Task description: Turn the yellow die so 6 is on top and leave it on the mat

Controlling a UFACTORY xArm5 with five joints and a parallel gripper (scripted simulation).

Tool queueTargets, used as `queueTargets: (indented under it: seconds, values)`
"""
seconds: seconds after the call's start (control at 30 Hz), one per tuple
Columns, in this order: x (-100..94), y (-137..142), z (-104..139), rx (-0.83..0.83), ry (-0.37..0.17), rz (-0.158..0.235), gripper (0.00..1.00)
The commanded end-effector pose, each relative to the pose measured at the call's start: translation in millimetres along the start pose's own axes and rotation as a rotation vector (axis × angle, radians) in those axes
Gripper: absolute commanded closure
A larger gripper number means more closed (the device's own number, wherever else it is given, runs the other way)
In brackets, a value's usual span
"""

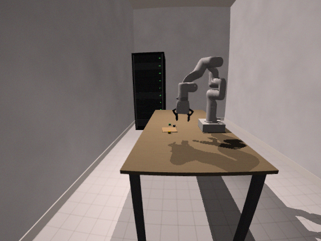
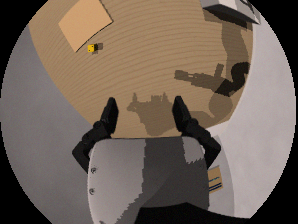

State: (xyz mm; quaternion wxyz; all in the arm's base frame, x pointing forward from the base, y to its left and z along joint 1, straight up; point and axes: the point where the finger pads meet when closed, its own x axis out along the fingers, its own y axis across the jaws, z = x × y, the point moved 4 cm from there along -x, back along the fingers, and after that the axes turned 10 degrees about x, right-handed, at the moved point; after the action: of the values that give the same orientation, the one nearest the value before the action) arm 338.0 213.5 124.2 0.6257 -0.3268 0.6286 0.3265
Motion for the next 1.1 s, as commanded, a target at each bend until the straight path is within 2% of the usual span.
queueTargets:
  seconds: [0.0,0.07,0.1,0.23,0.3,0.5,0.73,1.07]
  values:
    - [-1.0,-43.8,-15.4,0.117,-0.003,-0.001,0.0]
    - [-1.0,-65.8,-28.0,0.185,-0.003,-0.001,0.0]
    - [-1.0,-65.8,-28.0,0.185,-0.003,-0.001,0.0]
    - [-1.0,-99.7,-51.4,0.295,-0.003,-0.001,0.0]
    - [-1.0,-99.7,-51.4,0.295,-0.003,-0.001,0.0]
    - [-0.9,-129.9,-76.9,0.401,-0.004,0.0,0.0]
    - [-0.9,-143.3,-90.0,0.451,-0.004,0.0,0.0]
    - [-0.2,-144.8,-91.6,0.459,-0.004,0.0,0.0]
